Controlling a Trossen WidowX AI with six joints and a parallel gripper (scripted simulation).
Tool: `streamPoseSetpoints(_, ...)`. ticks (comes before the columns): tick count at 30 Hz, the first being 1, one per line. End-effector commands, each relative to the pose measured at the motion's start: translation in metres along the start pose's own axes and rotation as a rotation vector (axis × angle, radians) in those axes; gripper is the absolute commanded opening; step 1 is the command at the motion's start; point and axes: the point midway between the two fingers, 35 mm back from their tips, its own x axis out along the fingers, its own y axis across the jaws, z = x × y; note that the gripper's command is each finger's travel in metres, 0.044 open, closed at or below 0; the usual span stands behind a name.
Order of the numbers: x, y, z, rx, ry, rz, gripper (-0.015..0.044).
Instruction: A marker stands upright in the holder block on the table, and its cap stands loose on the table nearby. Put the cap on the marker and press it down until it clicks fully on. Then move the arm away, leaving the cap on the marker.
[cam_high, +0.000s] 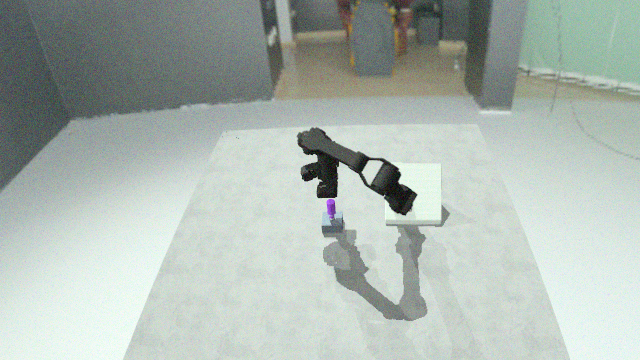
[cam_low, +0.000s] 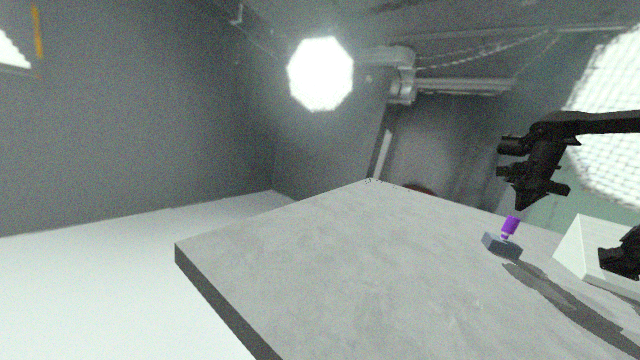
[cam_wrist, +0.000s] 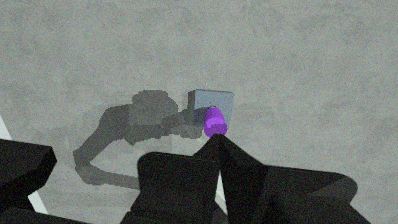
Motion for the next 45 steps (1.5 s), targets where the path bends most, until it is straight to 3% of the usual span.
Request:
streamPoseSetpoints(1,0.007,0.001,0.0,0.003,-0.001,0.006,0.0)
streamPoseSetpoints(19,0.033,0.001,0.0,0.002,-0.002,0.007,0.0)
streamPoseSetpoints(25,0.026,0.0,0.001,-0.001,-0.004,-0.001,0.0)
streamPoseSetpoints(27,0.015,0.0,0.002,0.0,-0.022,-0.013,0.0)
streamPoseSetpoints(32,-0.059,0.002,-0.003,0.016,-0.131,-0.101,0.0)
streamPoseSetpoints(37,-0.062,0.002,-0.004,0.017,-0.135,-0.104,0.0)
streamPoseSetpoints(45,-0.062,0.002,-0.004,0.017,-0.135,-0.104,0.021)
